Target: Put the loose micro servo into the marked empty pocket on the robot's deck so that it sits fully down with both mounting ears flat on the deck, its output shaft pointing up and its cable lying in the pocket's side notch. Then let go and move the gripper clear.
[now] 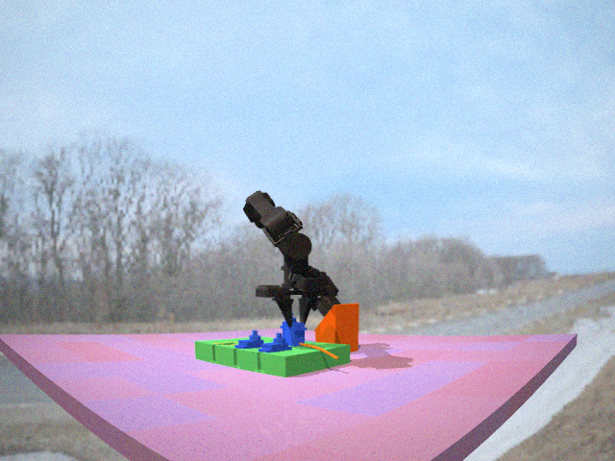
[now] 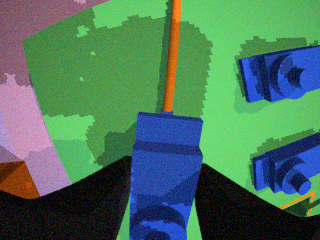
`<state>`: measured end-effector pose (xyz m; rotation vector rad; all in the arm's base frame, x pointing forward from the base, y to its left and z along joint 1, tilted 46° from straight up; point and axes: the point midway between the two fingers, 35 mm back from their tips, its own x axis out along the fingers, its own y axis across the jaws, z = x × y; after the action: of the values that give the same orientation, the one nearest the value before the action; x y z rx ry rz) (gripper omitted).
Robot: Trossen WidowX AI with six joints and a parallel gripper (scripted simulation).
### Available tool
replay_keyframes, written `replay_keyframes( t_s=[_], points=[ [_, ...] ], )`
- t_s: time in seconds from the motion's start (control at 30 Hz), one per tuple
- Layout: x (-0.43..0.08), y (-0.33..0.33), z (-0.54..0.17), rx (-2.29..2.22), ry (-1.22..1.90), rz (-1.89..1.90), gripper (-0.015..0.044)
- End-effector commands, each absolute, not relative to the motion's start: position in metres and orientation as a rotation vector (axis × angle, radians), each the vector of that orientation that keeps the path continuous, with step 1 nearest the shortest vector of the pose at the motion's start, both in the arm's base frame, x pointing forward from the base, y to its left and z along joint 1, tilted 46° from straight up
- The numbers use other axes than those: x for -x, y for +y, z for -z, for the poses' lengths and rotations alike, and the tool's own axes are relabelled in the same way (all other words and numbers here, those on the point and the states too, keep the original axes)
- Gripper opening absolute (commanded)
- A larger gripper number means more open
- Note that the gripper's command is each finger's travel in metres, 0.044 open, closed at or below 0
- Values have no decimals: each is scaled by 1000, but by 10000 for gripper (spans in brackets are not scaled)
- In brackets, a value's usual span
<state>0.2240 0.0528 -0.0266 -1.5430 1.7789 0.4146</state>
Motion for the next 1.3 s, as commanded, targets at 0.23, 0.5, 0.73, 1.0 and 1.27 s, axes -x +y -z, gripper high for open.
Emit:
replay_keyframes(
  t_s=[0.23, 0.5, 0.73, 1.0, 1.27],
  points=[
    [-219, 71, 3, 1547, 1778, -418, 0],
    [-225, 70, 1, 1547, 1778, -417, 0],
    [-232, 63, -5, 1548, 1778, -417, 0],
    [-234, 35, -34, 1549, 1779, -415, 0],
    [-237, 5, -64, 1551, 1781, -414, 0]
  ],
)
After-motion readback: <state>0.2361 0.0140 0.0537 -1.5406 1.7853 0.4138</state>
